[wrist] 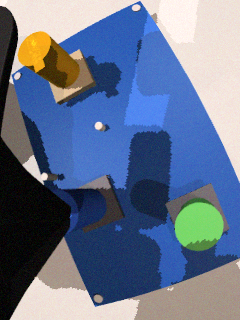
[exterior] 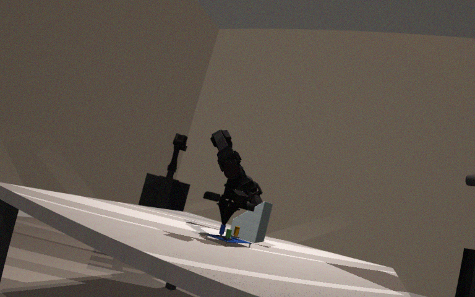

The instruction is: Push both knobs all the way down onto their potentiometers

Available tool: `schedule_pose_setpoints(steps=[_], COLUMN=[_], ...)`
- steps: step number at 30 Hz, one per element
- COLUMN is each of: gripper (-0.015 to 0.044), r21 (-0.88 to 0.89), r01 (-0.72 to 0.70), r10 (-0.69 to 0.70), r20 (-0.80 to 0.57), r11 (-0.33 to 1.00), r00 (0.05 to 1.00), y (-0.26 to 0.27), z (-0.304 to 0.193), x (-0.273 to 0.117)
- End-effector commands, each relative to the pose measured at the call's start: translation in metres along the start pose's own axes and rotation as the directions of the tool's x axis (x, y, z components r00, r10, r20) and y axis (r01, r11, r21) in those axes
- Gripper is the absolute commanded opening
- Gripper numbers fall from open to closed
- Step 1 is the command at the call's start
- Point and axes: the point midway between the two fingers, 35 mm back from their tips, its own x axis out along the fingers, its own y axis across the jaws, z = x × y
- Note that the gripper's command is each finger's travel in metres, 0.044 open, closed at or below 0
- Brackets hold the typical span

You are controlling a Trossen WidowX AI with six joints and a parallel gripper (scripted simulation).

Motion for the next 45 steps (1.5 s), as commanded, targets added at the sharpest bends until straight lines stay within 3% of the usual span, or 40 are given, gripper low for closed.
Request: schedule_pose_setpoints(steps=[1,23,32,39,45], gripper=[0.0,0.0,0.0236,0.042,0.044], r21=[0.03,0.03,0.019,0.02,0.024], r01=[-0.016,-0.016,-0.019,-0.026,-0.024], r10=[0.016,0.017,0.02,0.026,0.024], r20=[-0.012,-0.012,-0.021,-0.01,-0.014], r11=[0.999,0.999,1.0,0.999,0.999], r00=[1.0,1.0,1.0,1.0,1.0], y=[-0.003,-0.003,0.002,0.075,0.131], z=[-0.001,-0.001,-0.004,-0.04,-0.084], x=[0.009,-0.022,-0.017,-0.041,-0.045])
